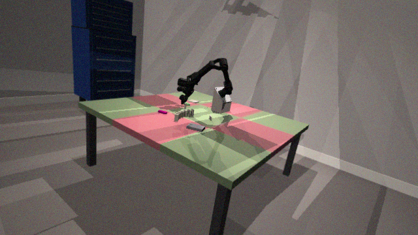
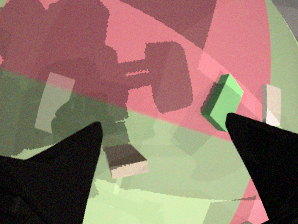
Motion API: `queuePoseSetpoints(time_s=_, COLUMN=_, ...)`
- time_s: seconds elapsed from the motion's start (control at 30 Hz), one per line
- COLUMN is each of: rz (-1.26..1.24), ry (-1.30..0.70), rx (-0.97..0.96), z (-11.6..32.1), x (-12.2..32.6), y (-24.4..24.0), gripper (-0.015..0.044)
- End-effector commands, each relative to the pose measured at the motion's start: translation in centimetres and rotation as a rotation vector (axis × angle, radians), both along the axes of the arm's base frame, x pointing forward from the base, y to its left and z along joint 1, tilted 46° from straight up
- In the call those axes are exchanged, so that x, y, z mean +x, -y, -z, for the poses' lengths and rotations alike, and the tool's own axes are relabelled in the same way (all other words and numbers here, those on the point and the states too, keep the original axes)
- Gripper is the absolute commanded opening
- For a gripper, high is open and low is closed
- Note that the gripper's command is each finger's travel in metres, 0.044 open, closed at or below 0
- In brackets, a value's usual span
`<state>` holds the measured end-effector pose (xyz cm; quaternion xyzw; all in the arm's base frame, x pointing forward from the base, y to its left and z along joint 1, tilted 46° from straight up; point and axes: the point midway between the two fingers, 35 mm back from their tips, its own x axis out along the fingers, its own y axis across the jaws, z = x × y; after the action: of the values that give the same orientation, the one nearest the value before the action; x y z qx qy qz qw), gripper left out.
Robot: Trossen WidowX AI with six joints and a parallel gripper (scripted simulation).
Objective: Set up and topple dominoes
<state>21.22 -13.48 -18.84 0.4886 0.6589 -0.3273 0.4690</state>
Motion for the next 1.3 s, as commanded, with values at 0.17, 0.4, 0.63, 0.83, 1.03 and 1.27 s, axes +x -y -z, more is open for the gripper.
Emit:
queuePoseSetpoints(time_s=0.17, rz=0.158, ry=0.173, rx=0.427, z=-5.5, x=0.3, y=2.8, gripper=0.044)
queuePoseSetpoints(time_s=0.4, rz=0.158, ry=0.173, rx=0.427, z=-5.5, x=0.3, y=2.9, gripper=0.044)
queuePoseSetpoints(time_s=0.63, rz=0.158, ry=0.174, rx=0.428, z=-2.7, x=1.0, y=0.2, gripper=0.044)
queuePoseSetpoints(time_s=0.83, rz=0.158, ry=0.175, rx=0.43, z=-0.9, x=1.3, y=-1.8, gripper=0.044)
queuePoseSetpoints(time_s=1.03, rz=0.158, ry=0.175, rx=0.431, z=-0.5, x=1.3, y=-2.2, gripper=0.044)
queuePoseSetpoints(time_s=1.27, rz=0.158, ry=0.175, rx=0.432, z=0.1, x=1.5, y=-2.8, gripper=0.044)
